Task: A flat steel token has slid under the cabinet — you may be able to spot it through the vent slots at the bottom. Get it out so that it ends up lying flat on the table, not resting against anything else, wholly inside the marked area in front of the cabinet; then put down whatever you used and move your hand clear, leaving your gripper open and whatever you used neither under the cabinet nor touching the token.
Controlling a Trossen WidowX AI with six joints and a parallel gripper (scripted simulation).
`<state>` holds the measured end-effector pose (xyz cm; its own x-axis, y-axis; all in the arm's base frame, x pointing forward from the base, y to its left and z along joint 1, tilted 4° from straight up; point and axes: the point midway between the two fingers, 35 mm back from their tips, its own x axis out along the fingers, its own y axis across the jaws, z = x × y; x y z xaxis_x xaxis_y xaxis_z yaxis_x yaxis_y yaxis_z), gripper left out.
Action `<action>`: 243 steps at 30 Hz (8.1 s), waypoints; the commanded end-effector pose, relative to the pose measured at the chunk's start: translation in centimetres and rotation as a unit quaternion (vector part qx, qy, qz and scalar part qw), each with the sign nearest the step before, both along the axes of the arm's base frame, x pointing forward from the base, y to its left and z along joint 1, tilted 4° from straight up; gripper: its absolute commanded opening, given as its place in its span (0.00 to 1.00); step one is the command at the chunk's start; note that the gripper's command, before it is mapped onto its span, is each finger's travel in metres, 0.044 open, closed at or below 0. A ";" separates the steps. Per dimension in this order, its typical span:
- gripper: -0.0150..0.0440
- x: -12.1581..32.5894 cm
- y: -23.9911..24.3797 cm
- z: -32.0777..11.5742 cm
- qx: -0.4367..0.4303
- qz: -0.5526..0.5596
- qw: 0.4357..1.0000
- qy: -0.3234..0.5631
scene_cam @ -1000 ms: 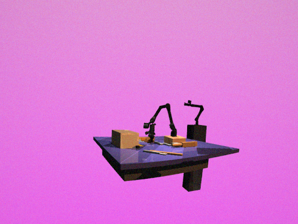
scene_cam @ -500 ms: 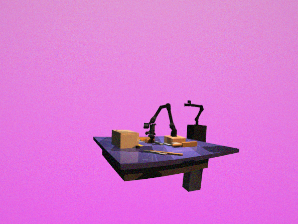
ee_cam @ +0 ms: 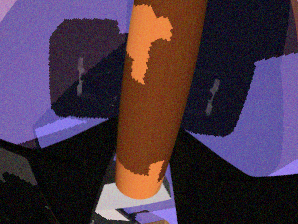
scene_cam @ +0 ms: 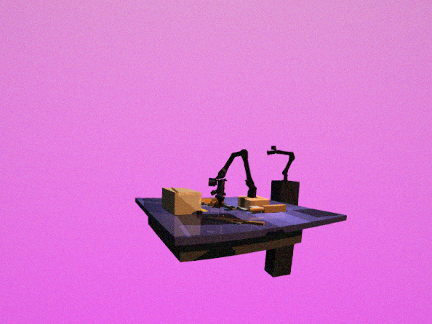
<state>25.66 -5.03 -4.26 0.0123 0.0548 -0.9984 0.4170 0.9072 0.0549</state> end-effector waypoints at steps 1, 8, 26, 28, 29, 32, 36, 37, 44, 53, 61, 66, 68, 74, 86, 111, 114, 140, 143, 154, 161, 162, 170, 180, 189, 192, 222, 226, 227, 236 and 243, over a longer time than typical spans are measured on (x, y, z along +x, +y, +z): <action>0.25 0.1 0.5 0.2 0.001 0.000 1.000 -0.002; 0.25 0.2 1.2 0.2 0.002 0.000 1.000 -0.002; 0.25 0.4 3.0 0.3 0.002 0.000 1.000 -0.002; 0.25 0.4 3.2 0.3 0.002 0.000 1.000 -0.002; 0.25 0.4 3.3 0.4 0.002 0.000 1.000 -0.002; 0.25 0.4 3.6 0.4 0.003 0.000 1.000 -0.002; 0.25 0.4 4.0 0.4 0.003 0.000 1.000 -0.002; 0.25 0.5 4.1 0.4 0.003 0.000 1.000 -0.002; 0.25 0.5 4.8 0.4 0.003 0.000 1.000 -0.002; 0.25 0.5 5.7 0.5 0.003 0.000 1.000 -0.002; 0.25 0.3 6.5 0.5 0.004 0.000 1.000 -0.002; 0.25 0.2 7.0 0.6 0.004 0.000 1.000 -0.002; 0.25 0.1 7.2 0.6 0.004 0.000 1.000 -0.002; 0.25 0.0 7.8 0.6 0.004 0.000 1.000 -0.002; 0.25 -0.3 9.0 0.7 0.005 0.000 1.000 -0.002; 0.25 -0.9 11.4 0.8 0.006 0.000 1.000 -0.002; 0.25 -1.0 11.7 0.8 0.006 0.000 1.000 -0.002; 0.25 -1.6 14.2 1.0 0.007 0.000 1.000 -0.001; 0.25 -1.7 14.5 1.0 0.007 0.000 1.000 -0.001; 0.25 -2.0 15.6 1.1 0.007 0.000 1.000 -0.001; 0.25 -2.1 16.2 1.1 0.008 0.000 1.000 -0.001; 0.25 -2.2 16.3 1.1 0.008 0.000 1.000 -0.001; 0.25 -2.4 17.1 1.2 0.008 0.000 1.000 -0.001; 0.25 -2.7 18.1 1.3 0.008 0.000 1.000 -0.001; 0.25 -3.0 19.0 1.3 0.009 0.000 1.000 -0.001; 0.25 -3.1 19.3 1.4 0.009 0.000 1.000 -0.001; 0.25 -4.0 22.4 1.6 0.010 0.000 1.000 0.000; 0.25 -4.2 22.8 1.6 0.010 0.000 1.000 0.000; 0.25 -4.2 22.9 1.6 0.010 0.000 1.000 0.000; 0.25 -4.5 23.9 1.7 0.011 0.000 1.000 0.000; 0.25 -4.7 24.7 1.8 0.011 0.000 1.000 0.000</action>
<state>20.81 19.09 -2.72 0.0068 0.0684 -0.9976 0.4186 0.9059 0.0650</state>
